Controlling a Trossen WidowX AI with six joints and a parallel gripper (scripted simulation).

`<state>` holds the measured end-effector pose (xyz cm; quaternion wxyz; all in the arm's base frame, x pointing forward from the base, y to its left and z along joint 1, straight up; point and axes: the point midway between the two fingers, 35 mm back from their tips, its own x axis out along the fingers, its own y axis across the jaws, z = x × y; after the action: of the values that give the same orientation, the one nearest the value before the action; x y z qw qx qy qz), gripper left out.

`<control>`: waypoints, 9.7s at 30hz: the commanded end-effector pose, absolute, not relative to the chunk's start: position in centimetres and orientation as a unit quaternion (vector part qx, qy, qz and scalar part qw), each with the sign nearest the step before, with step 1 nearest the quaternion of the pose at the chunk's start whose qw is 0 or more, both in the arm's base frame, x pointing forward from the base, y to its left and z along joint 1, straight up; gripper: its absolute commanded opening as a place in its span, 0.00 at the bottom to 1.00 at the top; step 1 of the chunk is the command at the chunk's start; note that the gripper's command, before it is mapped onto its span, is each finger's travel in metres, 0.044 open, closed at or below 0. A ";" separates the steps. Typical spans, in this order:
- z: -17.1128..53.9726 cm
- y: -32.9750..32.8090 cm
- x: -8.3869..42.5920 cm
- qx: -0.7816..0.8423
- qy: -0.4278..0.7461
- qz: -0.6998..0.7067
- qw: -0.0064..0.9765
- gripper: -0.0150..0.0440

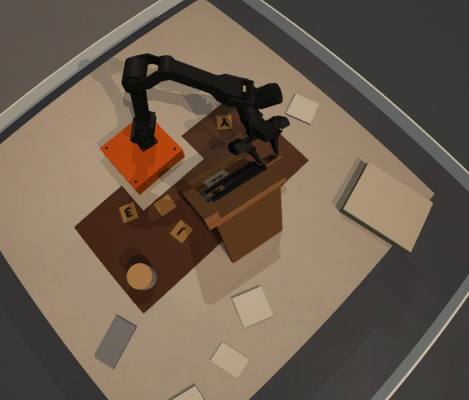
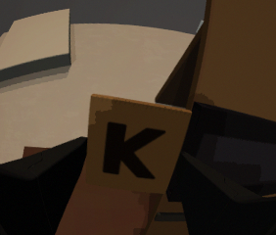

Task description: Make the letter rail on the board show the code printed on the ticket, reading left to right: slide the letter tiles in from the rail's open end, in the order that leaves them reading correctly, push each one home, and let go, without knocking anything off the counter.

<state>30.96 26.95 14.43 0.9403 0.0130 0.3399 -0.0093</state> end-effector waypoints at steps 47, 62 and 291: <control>14.5 24.5 30.9 0.014 0.339 -0.007 0.941 0.25; 14.5 23.7 30.9 0.014 0.339 -0.007 0.941 0.25; 16.6 14.8 27.3 0.008 0.342 -0.006 0.940 0.35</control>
<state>27.33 14.79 16.60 0.9397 0.0080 0.3417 -0.0065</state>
